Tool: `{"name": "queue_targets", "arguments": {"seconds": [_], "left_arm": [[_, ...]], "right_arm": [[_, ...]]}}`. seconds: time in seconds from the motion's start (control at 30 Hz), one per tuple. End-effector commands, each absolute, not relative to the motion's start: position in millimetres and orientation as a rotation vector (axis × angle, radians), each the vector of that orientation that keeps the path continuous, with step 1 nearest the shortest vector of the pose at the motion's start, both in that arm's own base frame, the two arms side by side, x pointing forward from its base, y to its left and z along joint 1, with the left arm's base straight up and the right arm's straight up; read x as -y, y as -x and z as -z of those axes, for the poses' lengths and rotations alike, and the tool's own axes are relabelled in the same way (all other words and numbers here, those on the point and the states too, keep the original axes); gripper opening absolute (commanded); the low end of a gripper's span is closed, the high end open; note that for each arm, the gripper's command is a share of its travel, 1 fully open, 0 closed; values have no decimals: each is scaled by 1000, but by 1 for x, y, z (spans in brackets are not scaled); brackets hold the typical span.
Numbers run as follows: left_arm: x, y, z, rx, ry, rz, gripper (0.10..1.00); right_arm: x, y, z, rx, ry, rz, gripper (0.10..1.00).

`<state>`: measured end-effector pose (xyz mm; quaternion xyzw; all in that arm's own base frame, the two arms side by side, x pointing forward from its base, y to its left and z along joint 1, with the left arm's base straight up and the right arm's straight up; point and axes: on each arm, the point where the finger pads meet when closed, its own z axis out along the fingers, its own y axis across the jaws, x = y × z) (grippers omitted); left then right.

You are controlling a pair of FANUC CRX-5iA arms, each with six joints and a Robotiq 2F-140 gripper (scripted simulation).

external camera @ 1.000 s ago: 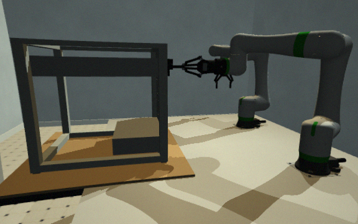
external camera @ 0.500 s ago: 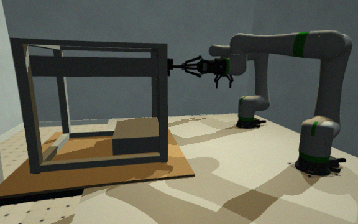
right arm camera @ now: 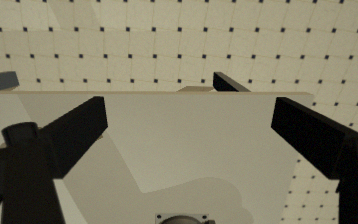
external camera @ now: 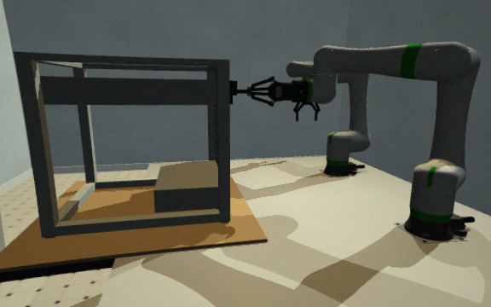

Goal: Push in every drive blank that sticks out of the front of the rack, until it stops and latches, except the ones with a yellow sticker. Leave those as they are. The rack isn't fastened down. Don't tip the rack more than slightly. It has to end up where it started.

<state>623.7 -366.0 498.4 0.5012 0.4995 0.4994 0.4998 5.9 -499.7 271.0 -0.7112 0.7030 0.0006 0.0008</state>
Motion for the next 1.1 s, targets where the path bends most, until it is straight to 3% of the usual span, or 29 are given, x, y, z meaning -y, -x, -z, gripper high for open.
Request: {"name": "queue_targets", "arguments": {"seconds": [0.0,1.07], "left_arm": [[366,-624,-500,-1208,-1210,-1208,99],[366,-644,-500,-1208,-1210,-1208,99]], "right_arm": [[500,-6,-272,-2209,2234,0,1000],[500,-6,-272,-2209,2234,0,1000]]}}
